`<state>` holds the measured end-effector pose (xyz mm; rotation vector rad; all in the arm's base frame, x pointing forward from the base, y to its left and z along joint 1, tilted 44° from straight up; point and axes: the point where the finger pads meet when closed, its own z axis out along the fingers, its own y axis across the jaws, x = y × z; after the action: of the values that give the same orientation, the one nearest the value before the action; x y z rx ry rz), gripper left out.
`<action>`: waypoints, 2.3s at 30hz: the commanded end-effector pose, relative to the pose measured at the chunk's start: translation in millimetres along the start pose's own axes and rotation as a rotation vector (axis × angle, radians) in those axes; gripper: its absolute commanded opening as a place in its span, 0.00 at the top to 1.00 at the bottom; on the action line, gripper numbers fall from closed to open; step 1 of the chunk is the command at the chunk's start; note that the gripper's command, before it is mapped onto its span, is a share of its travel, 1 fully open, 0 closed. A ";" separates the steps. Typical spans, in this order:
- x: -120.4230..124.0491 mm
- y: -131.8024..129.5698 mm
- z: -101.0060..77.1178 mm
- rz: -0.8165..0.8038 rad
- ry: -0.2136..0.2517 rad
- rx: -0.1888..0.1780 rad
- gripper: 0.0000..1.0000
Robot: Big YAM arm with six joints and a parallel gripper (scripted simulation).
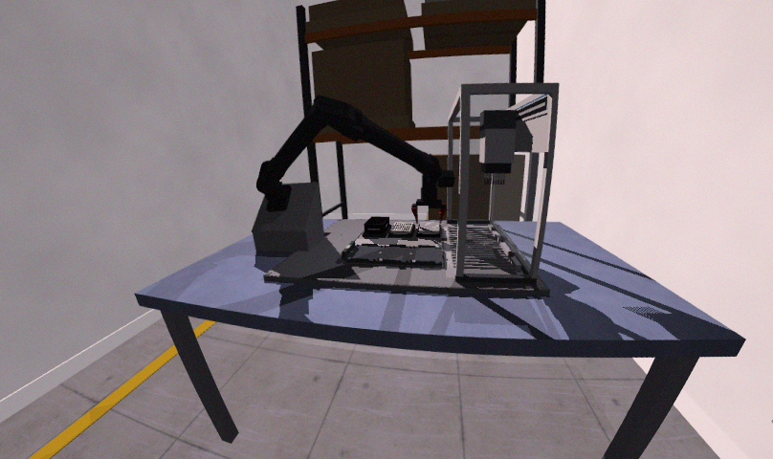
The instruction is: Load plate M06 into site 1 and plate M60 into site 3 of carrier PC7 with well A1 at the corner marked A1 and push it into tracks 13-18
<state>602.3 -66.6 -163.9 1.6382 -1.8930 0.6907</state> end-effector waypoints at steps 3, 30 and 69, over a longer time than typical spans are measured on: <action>1.0 -16.8 -17.8 0.020 -0.012 0.041 0.00; 3.5 -30.2 -23.7 0.035 -0.018 0.063 0.00; 0.9 -17.3 7.7 0.019 -0.011 0.041 0.00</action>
<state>603.1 -84.5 -181.0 1.6375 -1.8974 0.6945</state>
